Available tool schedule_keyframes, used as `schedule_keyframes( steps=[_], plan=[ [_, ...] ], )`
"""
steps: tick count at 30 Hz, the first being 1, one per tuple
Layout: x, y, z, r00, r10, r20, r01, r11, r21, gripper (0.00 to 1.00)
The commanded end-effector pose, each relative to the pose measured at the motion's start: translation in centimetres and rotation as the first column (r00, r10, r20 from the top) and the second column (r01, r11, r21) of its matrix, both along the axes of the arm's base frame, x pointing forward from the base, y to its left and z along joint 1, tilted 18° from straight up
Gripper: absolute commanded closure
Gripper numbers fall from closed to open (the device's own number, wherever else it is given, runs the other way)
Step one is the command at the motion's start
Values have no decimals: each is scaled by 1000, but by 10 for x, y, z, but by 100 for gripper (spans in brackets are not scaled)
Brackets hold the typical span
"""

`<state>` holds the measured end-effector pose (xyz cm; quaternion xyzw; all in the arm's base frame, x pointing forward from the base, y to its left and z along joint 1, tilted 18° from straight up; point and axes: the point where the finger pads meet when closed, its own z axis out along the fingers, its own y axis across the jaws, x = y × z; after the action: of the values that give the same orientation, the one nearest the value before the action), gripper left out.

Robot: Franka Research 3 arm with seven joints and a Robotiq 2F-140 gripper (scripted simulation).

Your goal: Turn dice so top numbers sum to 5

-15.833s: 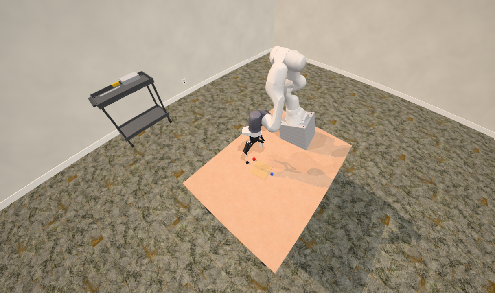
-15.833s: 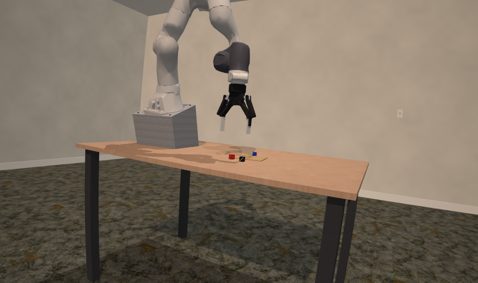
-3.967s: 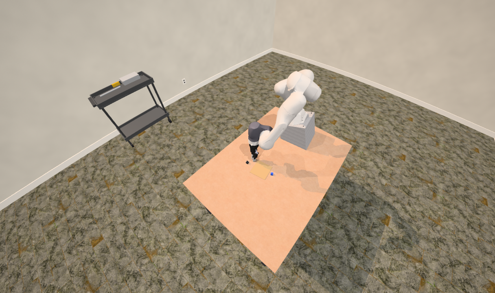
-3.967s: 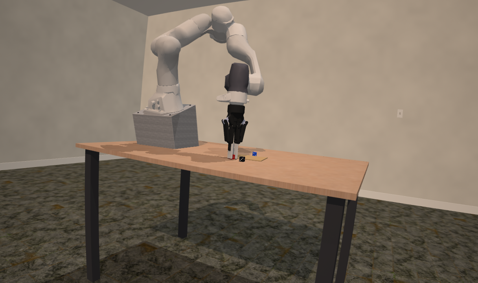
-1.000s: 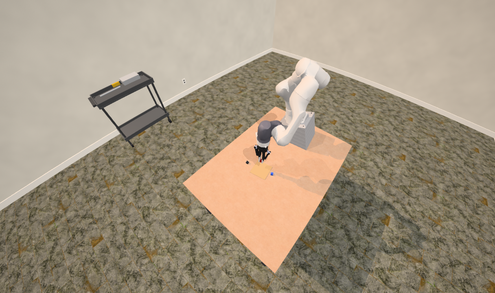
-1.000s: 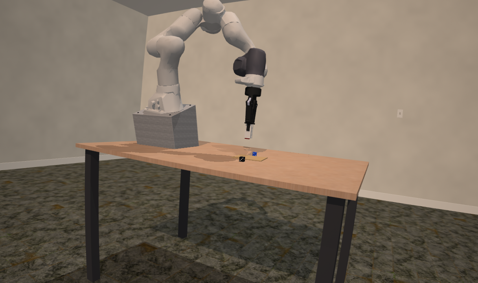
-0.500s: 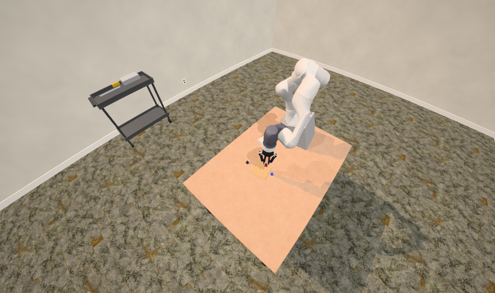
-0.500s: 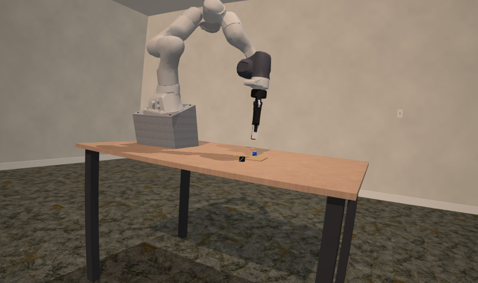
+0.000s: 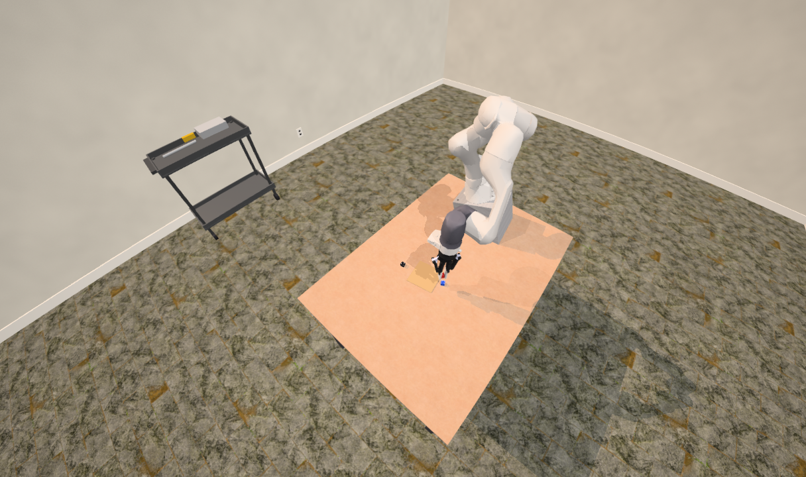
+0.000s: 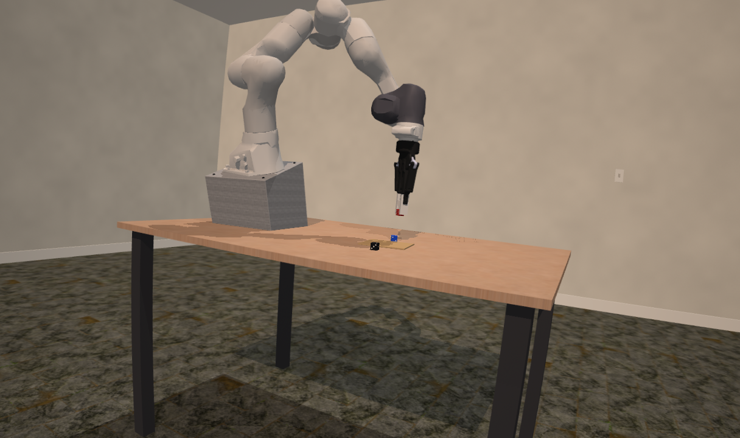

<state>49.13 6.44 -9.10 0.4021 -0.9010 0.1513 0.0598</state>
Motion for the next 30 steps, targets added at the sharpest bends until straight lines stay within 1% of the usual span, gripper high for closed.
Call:
schedule_keyframes(
  steps=[1,2,4,6,12,13,14,16,21,23,25,27,29,30],
  plan=[
    [3,13,-3,985,166,-47,-166,986,6,91],
    [3,17,-5,980,189,-54,-189,982,7,91],
    [3,17,-5,980,189,-54,-189,982,7,91],
    [3,31,-9,960,267,-79,-267,964,14,91],
    [1,55,-15,910,398,-119,-397,917,31,91],
    [1,57,-16,907,404,-121,-403,915,32,91],
    [1,64,-17,889,440,-131,-439,898,38,91],
    [1,68,-19,876,463,-138,-462,886,42,91],
    [0,69,-19,874,466,-138,-464,884,44,91],
    [1,69,-19,874,469,-128,-466,883,56,91],
    [0,68,-19,873,476,-104,-469,879,84,91],
    [0,68,-18,872,485,-61,-475,870,131,91],
    [0,65,-18,869,495,0,-486,851,198,91],
    [-1,65,-18,867,497,22,-489,844,221,91]
  ],
)
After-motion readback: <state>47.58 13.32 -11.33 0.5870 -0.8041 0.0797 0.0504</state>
